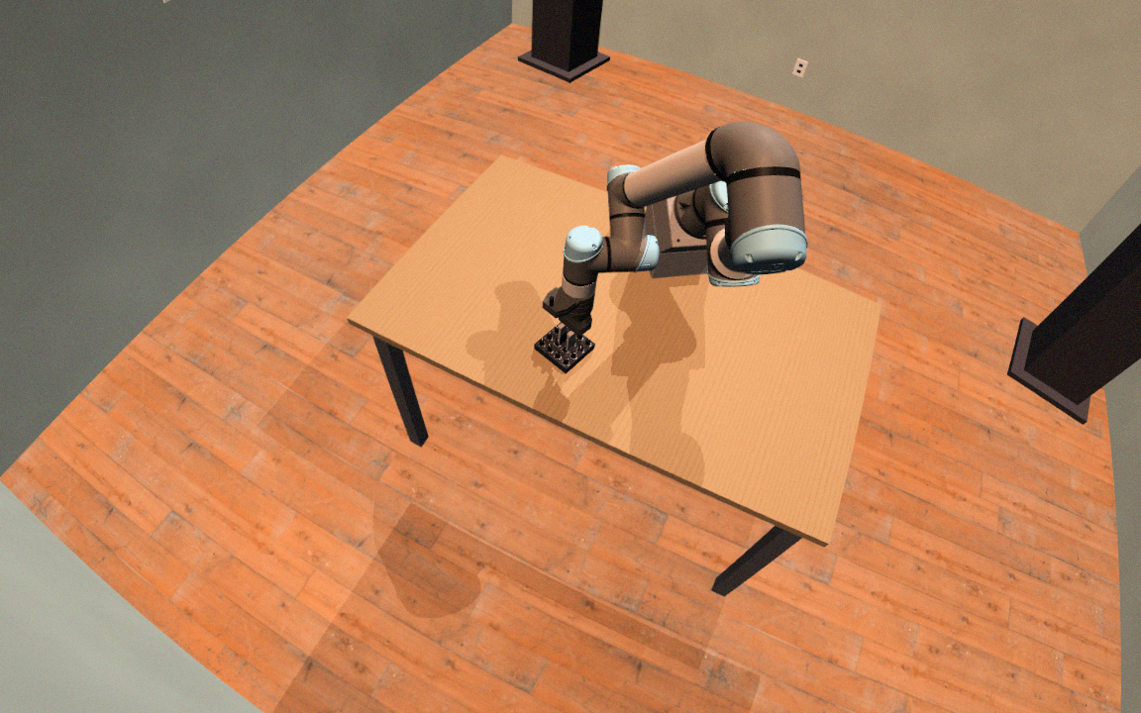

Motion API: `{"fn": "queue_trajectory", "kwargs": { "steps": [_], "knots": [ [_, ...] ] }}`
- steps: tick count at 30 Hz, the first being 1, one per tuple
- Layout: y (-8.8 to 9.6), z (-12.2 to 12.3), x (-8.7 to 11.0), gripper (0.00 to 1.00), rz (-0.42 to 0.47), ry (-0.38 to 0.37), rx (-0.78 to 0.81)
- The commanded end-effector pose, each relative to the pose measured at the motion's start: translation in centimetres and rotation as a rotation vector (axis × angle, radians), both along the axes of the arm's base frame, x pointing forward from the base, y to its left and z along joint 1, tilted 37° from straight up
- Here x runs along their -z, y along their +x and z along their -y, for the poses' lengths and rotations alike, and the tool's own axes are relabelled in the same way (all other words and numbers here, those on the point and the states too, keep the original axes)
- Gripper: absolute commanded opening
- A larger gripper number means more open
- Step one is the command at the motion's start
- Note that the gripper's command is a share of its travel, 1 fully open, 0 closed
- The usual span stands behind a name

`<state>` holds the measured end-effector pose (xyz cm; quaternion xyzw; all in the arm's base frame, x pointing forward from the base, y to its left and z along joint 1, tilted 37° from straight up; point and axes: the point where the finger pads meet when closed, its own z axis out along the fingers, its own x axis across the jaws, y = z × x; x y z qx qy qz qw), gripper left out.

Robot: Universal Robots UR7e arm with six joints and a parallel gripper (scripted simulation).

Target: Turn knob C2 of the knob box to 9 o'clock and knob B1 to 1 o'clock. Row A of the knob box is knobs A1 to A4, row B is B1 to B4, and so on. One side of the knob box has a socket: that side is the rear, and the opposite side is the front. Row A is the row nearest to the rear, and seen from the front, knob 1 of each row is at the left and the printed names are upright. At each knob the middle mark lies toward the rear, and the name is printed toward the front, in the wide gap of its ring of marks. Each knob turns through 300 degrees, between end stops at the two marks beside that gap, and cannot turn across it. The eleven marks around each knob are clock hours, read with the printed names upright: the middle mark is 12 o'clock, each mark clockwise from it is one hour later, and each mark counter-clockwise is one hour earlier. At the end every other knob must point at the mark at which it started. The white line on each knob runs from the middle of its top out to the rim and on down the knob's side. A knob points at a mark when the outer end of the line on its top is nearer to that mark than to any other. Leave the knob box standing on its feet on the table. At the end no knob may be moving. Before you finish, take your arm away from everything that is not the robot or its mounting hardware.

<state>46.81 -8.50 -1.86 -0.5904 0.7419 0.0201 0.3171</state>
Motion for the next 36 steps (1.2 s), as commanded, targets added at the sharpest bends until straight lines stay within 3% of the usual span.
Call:
{"fn": "queue_trajectory", "kwargs": {
  "steps": [1,36],
  "knots": [
    [0.0,0.0,0.0,0.46,0.001,-0.001,0.0],
    [0.6,-0.5,1.1,0.46,0.001,-0.001,0.0]
  ]
}}
